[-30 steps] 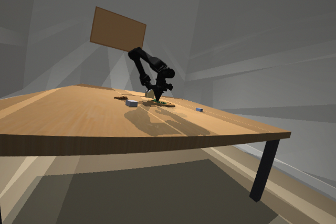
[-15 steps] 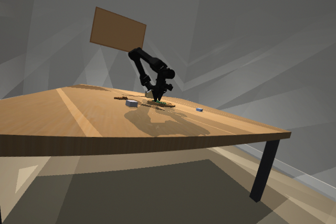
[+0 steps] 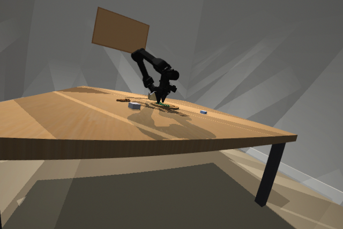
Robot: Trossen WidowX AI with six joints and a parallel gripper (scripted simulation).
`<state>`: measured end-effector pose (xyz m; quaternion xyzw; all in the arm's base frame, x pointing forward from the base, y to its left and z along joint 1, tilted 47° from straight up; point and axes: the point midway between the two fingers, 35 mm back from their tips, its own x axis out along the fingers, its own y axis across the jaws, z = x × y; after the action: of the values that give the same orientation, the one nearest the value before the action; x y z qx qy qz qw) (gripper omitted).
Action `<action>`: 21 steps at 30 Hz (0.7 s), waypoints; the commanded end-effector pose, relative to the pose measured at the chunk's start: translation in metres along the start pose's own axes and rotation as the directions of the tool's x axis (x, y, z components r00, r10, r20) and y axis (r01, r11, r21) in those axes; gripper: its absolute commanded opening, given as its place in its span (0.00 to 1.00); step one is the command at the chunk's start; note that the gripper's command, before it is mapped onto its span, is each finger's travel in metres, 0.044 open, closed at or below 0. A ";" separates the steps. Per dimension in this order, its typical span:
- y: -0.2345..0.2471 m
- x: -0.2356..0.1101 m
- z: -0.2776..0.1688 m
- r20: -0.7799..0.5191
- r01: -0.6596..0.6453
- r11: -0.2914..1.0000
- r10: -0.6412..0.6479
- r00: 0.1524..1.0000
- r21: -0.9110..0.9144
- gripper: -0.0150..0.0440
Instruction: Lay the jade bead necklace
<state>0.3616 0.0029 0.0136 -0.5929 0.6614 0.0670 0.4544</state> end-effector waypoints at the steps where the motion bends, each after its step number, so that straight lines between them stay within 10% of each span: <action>1: -0.001 -0.001 0.000 0.000 0.001 1.000 -0.001 1.000 0.006 1.00; 10: -0.001 -0.001 0.000 0.000 0.001 1.000 -0.001 1.000 0.006 1.00; 21: 0.020 -0.030 0.039 0.004 -0.003 0.888 0.001 1.000 0.460 0.51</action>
<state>0.3615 0.0327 0.0084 -0.5210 0.6630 -0.0319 0.5366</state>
